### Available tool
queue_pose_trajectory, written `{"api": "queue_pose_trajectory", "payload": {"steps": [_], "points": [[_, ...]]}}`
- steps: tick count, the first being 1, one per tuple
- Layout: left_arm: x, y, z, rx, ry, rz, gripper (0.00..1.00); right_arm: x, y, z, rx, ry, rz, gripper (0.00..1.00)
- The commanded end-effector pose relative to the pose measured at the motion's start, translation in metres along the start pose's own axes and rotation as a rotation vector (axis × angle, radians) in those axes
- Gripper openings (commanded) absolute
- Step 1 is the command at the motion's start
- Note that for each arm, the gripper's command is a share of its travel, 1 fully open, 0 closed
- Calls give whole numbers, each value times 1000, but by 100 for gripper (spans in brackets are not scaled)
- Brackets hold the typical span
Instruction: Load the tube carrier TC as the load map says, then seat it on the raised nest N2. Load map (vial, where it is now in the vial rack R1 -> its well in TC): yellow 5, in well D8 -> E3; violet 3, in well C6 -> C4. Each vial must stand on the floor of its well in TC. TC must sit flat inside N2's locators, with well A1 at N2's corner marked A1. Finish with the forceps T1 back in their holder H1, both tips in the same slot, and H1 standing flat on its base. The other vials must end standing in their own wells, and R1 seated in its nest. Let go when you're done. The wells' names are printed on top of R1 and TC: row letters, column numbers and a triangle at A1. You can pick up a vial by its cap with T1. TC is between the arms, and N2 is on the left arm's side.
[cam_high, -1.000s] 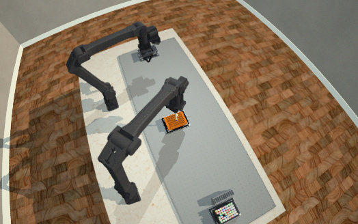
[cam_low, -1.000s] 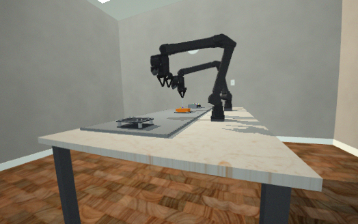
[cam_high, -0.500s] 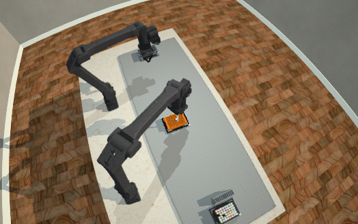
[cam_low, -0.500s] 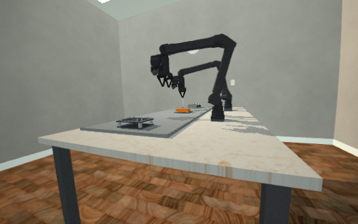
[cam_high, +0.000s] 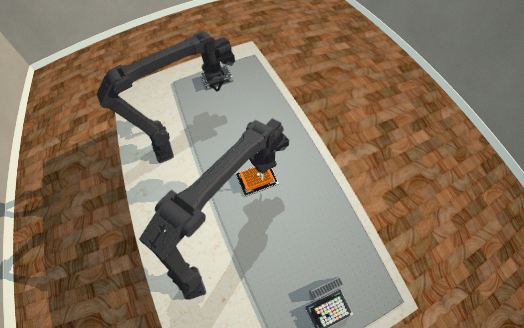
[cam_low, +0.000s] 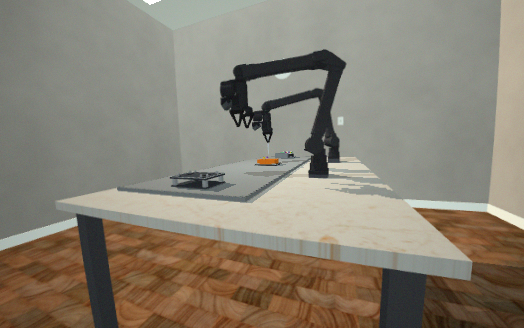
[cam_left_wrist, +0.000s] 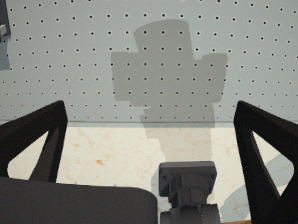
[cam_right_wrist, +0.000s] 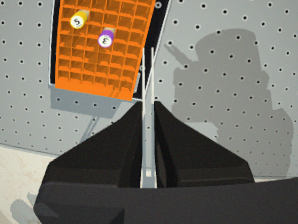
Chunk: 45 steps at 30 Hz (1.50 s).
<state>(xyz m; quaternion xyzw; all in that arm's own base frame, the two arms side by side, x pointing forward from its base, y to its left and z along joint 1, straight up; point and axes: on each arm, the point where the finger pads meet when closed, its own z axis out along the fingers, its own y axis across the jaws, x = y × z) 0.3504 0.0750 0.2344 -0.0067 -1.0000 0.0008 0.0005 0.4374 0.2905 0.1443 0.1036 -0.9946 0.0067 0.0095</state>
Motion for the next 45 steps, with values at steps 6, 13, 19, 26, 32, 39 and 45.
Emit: {"api": "queue_pose_trajectory", "payload": {"steps": [6,13,19,26,32,39,45], "points": [[-9,2,-14,-10,-36,1,100,-4,-19,-18,-27,-50,228,7],[-9,2,-14,-10,-36,1,100,-3,-27,-19,-30,-49,228,7],[-9,2,-14,-10,-36,1,100,-2,-37,-18,-31,-49,206,7],[-9,2,-14,-10,-36,1,100,0,-47,-18,-32,-49,206,7],[-9,2,-14,-10,-36,1,100,1,-56,-18,-33,-49,206,7],[-9,2,-14,-10,-36,1,100,2,-67,-18,-33,-49,206,7],[-9,2,-14,-10,-36,1,100,2,-74,-19,-34,-52,206,7]]}}
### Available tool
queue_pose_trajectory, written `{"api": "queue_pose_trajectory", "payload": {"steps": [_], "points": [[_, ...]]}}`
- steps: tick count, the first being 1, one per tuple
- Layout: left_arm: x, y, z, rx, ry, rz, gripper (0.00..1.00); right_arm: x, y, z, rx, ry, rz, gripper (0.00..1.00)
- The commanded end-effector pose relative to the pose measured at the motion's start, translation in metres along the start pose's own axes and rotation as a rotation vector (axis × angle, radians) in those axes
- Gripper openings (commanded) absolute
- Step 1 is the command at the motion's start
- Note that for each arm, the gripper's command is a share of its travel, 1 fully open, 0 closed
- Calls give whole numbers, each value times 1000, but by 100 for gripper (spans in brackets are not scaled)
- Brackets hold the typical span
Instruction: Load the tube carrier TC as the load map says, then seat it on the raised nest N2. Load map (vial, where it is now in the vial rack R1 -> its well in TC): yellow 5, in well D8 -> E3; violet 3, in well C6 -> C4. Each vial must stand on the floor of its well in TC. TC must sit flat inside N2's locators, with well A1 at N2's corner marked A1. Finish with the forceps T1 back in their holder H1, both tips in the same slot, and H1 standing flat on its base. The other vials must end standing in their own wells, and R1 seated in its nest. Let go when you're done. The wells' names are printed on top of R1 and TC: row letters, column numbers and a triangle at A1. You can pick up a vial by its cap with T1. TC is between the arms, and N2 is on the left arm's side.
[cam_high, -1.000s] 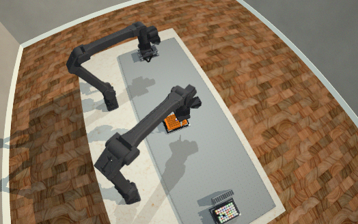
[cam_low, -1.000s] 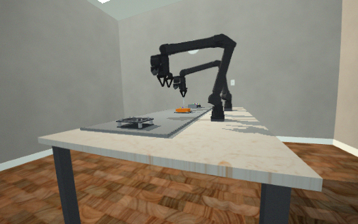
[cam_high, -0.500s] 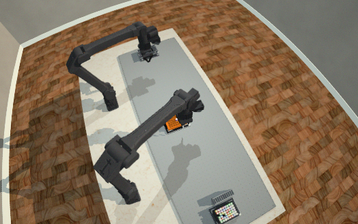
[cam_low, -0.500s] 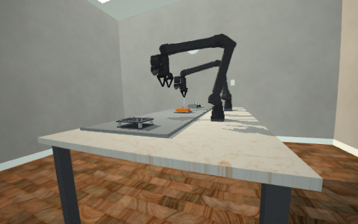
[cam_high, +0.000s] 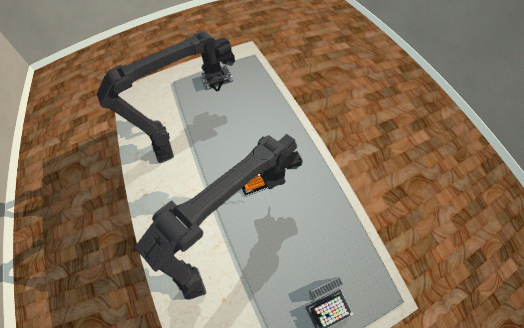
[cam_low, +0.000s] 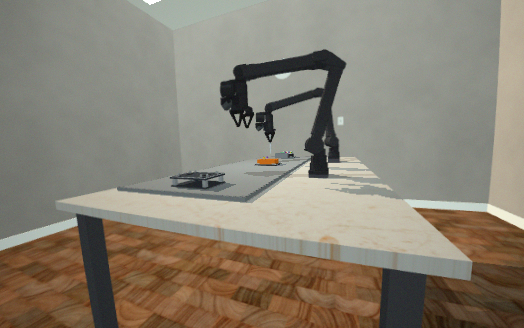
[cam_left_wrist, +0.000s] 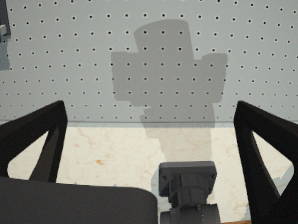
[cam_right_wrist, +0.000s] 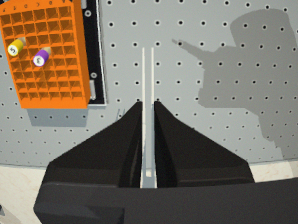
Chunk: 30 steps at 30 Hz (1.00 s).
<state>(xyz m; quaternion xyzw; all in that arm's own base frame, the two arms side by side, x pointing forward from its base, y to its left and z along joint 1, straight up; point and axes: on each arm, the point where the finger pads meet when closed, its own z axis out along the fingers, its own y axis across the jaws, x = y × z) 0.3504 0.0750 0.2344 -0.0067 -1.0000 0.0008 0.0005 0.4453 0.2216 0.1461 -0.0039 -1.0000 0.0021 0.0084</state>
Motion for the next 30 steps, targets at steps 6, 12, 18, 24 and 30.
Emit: {"api": "queue_pose_trajectory", "payload": {"steps": [6,12,18,24,30], "points": [[-9,2,-14,-10,-36,1,100,-6,-14,-17,-26,-44,-10,7],[-9,2,-14,-10,-36,1,100,-7,-24,-17,-25,-44,-10,7],[-9,2,-14,-10,-36,1,100,-7,-31,-17,-25,-45,-10,7],[-9,2,-14,-10,-36,1,100,-8,-41,-16,-24,-45,-10,7],[-9,2,-14,-10,-36,1,100,-9,-51,-16,-23,-45,-10,7]]}}
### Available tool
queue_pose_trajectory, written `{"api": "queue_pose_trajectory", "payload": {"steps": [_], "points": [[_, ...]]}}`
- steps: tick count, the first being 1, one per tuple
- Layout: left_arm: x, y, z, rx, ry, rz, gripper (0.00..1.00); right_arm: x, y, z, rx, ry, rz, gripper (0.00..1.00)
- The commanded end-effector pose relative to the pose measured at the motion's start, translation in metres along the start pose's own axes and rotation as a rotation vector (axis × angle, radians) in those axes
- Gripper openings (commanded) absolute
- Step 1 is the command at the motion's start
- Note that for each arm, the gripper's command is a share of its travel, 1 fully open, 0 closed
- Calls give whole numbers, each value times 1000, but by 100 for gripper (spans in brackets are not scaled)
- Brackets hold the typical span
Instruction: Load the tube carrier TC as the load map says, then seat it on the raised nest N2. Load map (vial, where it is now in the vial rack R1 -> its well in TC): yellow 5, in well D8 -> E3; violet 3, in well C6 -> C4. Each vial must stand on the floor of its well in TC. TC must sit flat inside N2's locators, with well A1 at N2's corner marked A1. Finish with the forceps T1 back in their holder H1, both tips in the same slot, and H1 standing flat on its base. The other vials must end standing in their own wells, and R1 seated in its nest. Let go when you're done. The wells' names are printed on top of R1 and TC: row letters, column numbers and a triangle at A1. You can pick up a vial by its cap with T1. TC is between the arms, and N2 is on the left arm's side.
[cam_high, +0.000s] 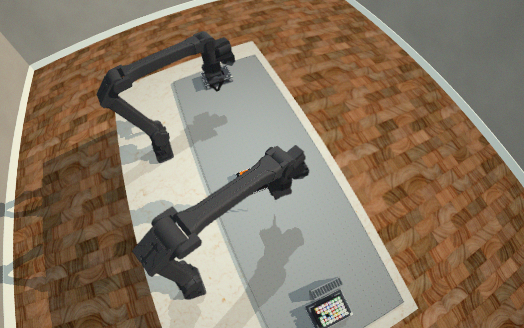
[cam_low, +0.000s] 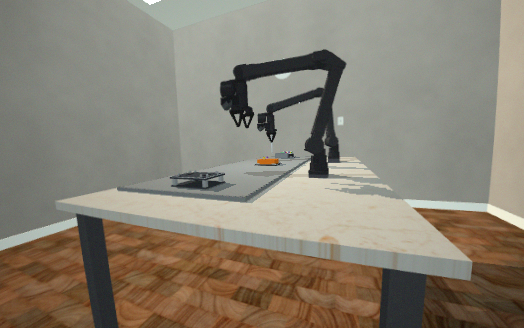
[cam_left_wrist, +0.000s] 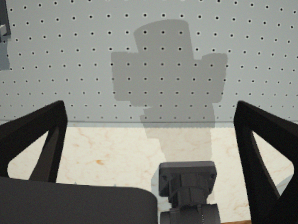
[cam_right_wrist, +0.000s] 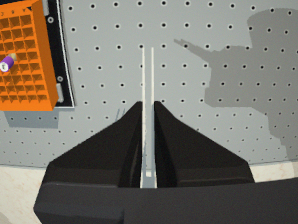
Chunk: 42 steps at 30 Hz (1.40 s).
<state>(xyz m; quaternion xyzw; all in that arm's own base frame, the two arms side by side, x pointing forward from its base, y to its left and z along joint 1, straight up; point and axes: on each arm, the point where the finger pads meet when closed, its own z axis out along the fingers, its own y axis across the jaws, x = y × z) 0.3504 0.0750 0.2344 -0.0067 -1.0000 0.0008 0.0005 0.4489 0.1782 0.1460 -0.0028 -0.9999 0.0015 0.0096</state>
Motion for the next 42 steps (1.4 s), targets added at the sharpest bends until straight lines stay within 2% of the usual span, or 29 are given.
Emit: {"api": "queue_pose_trajectory", "payload": {"steps": [1,20,21,37,38,42], "points": [[-9,2,-14,-10,-36,1,100,-6,-9,-17,-22,-48,-8,7],[-9,2,-14,-10,-36,1,100,-8,-34,-16,-18,-49,-8,7],[-9,2,-14,-10,-36,1,100,-13,-34,-22,-22,-62,-8,7],[-9,2,-14,-10,-36,1,100,-10,-59,-16,-13,-50,-7,7],[-9,2,-14,-10,-36,1,100,-16,-60,-22,-17,-65,-8,7],[-9,2,-14,-10,-36,1,100,-11,-68,-16,-12,-50,-7,7]]}}
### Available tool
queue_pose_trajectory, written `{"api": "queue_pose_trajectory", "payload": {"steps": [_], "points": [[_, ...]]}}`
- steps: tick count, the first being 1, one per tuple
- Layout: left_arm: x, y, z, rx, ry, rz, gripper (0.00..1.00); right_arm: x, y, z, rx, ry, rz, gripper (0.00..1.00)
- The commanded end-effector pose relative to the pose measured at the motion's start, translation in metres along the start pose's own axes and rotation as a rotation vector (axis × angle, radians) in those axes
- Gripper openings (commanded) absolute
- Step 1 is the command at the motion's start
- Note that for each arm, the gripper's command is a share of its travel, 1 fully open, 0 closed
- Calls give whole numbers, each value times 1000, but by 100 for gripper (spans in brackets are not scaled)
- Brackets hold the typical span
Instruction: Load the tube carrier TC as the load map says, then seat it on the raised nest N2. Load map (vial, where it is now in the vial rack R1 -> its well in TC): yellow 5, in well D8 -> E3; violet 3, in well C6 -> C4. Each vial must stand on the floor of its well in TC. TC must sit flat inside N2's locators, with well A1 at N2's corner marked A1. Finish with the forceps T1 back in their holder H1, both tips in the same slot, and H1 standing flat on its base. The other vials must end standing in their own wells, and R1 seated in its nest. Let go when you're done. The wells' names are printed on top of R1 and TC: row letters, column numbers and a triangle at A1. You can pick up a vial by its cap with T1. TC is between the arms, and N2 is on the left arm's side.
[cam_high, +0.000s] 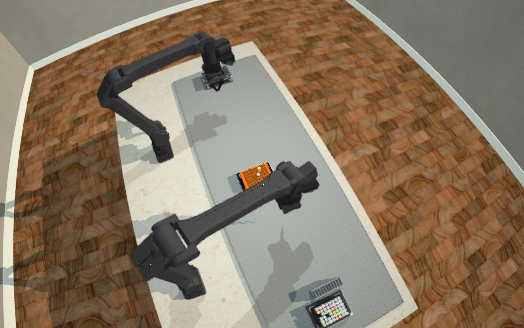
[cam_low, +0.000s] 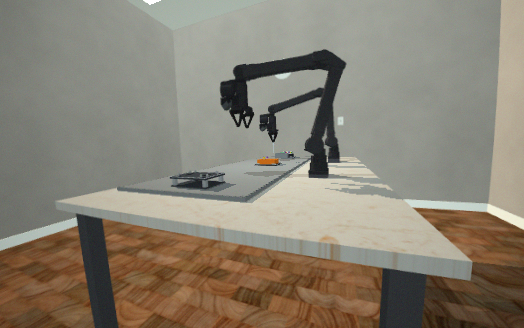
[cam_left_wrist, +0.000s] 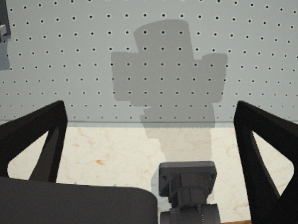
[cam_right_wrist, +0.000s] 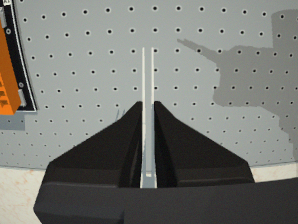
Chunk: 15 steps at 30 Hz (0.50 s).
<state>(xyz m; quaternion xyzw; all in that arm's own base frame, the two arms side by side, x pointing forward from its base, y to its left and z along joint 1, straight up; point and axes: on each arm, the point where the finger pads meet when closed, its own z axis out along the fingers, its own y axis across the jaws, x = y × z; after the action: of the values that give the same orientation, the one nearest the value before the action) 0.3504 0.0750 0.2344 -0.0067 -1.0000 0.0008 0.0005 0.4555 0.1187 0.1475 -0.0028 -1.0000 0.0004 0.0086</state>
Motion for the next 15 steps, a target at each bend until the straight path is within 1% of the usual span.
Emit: {"api": "queue_pose_trajectory", "payload": {"steps": [1,12,13,15], "points": [[-9,2,-14,-10,-36,1,100,-4,-10,-15,-10,-48,-7,7],[-9,2,-14,-10,-36,1,100,-6,-25,-15,-8,-48,-7,7],[-9,2,-14,-10,-36,1,100,-9,-26,-19,-10,-55,-7,7],[-9,2,-14,-10,-36,1,100,-6,-30,-15,-7,-47,-7,7]]}}
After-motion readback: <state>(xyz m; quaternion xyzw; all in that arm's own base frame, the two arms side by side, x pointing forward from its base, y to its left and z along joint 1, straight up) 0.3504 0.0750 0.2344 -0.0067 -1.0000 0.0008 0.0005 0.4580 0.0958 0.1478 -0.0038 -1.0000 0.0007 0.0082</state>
